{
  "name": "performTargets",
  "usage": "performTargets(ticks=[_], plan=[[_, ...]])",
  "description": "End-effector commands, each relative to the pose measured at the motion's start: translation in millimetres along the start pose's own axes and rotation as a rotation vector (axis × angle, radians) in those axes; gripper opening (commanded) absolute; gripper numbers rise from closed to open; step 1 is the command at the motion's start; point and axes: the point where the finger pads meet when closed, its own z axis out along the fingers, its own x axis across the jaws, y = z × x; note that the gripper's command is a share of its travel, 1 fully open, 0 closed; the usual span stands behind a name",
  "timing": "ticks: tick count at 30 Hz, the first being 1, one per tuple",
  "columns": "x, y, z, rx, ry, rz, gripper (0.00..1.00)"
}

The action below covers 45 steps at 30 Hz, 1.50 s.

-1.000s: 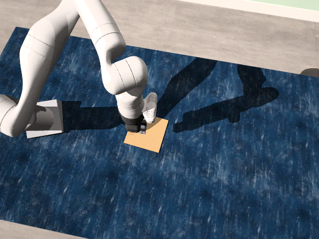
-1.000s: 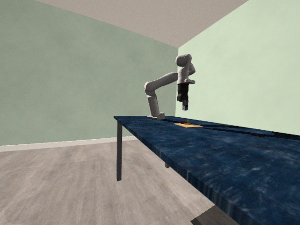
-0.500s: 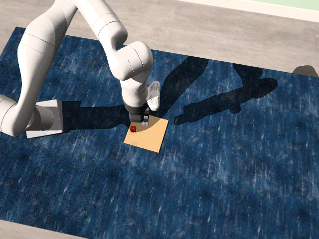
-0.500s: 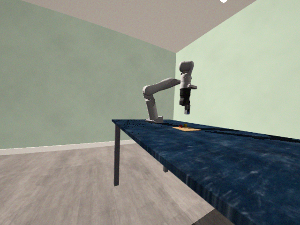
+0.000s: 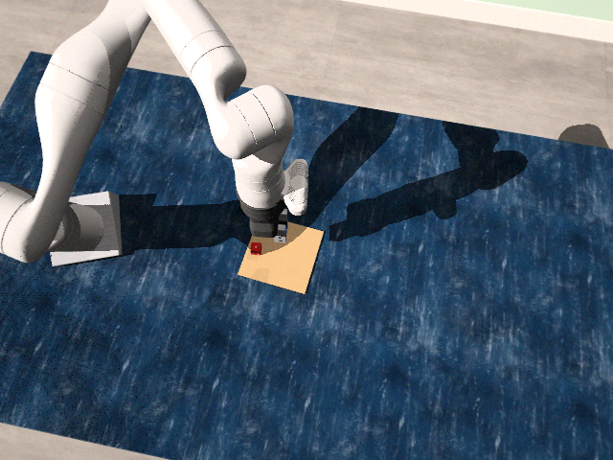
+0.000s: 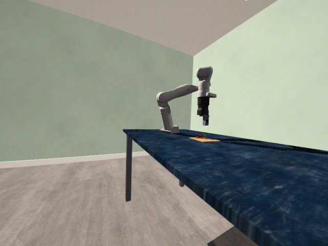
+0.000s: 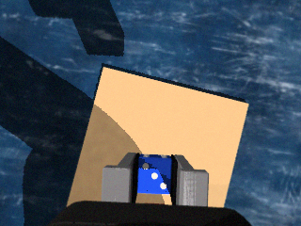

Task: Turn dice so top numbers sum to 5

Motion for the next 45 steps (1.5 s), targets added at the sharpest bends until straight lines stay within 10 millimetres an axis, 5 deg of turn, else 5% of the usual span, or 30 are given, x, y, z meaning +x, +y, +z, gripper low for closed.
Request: performTargets(ticks=[1, 19, 45], plan=[[1.9, 1.8, 10.1, -0.006, 0.005, 0.004, 0.40], [2.2, 2.0, 77.6, -0.006, 0.005, 0.004, 0.40], [2.3, 2.1, 84.4, -0.006, 0.005, 0.004, 0.40]])
